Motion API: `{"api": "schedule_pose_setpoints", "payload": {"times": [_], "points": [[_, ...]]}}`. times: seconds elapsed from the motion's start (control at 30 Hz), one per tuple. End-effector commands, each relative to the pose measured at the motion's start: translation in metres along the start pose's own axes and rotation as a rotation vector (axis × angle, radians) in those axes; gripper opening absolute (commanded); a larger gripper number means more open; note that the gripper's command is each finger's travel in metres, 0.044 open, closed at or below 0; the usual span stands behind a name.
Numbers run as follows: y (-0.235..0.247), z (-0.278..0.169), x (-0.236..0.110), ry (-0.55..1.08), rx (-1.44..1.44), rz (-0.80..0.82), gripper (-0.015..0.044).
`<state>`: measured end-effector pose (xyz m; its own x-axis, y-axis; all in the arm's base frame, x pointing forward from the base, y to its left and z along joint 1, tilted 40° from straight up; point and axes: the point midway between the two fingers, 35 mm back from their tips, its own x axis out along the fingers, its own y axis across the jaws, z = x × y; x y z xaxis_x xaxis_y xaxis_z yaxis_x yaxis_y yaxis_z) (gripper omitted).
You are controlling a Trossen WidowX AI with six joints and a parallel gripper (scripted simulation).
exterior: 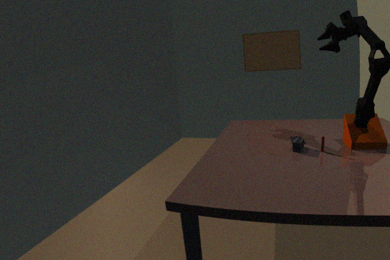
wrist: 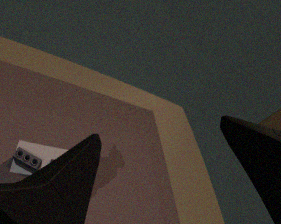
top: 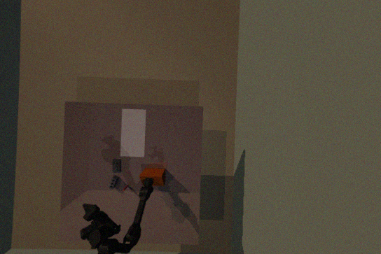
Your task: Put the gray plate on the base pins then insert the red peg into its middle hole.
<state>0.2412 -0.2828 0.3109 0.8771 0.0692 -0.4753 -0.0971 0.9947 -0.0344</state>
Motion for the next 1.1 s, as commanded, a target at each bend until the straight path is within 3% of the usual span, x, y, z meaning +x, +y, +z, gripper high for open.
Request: {"api": "schedule_pose_setpoints", "payload": {"times": [0.0, 0.2, 0.37, 0.53, 0.7, 0.87, 1.07], "points": [[0.035, -0.003, 0.056, 0.062, -0.064, 0.171, 0.044], [0.112, -0.013, 0.135, 0.165, -0.216, 0.456, 0.044], [0.191, -0.032, 0.181, 0.254, -0.366, 0.694, 0.044], [0.271, -0.063, 0.208, 0.345, -0.538, 0.933, 0.044], [0.347, -0.101, 0.214, 0.43, -0.72, 1.164, 0.044], [0.359, -0.108, 0.215, 0.441, -0.746, 1.194, 0.044], [0.401, -0.149, 0.235, 0.438, -0.744, 1.196, 0.044]]}}
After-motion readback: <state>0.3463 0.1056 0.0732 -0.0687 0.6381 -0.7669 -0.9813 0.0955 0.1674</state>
